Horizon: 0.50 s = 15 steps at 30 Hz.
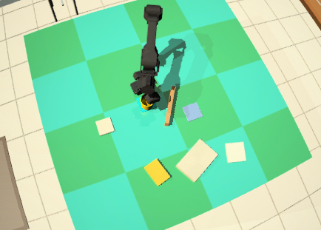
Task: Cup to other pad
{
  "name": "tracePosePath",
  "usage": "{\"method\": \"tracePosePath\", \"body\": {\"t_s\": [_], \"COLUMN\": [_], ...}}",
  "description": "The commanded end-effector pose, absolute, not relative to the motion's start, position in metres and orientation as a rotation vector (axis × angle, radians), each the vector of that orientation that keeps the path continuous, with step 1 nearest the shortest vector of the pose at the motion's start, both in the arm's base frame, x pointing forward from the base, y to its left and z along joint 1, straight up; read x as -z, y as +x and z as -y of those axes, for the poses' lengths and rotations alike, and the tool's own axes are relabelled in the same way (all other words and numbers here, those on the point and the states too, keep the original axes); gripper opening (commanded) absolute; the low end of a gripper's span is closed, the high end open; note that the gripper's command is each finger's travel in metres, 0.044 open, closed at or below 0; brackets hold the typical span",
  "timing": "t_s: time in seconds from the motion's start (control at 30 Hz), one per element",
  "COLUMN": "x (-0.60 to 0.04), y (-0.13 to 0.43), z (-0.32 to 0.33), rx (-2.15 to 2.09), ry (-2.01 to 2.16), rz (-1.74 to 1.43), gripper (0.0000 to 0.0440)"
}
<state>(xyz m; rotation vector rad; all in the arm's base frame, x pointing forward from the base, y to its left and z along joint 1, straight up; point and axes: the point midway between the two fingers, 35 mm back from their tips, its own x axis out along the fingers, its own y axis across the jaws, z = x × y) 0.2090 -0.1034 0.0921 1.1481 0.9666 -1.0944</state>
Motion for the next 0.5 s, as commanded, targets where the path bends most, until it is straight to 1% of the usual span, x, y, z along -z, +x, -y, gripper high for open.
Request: {"method": "tracePosePath", "body": {"t_s": [0.0,0.33,0.47], "x": [-0.094,-0.115,-0.128], "y": [0.205,0.2,0.198], "z": [0.102,0.103,0.106], "rx": [1.085,1.066,1.056], "ry": [1.161,1.2,1.209], "rz": [-0.96,-0.883,-0.842], "gripper": [0.0239,0.0294,0.0336]}}
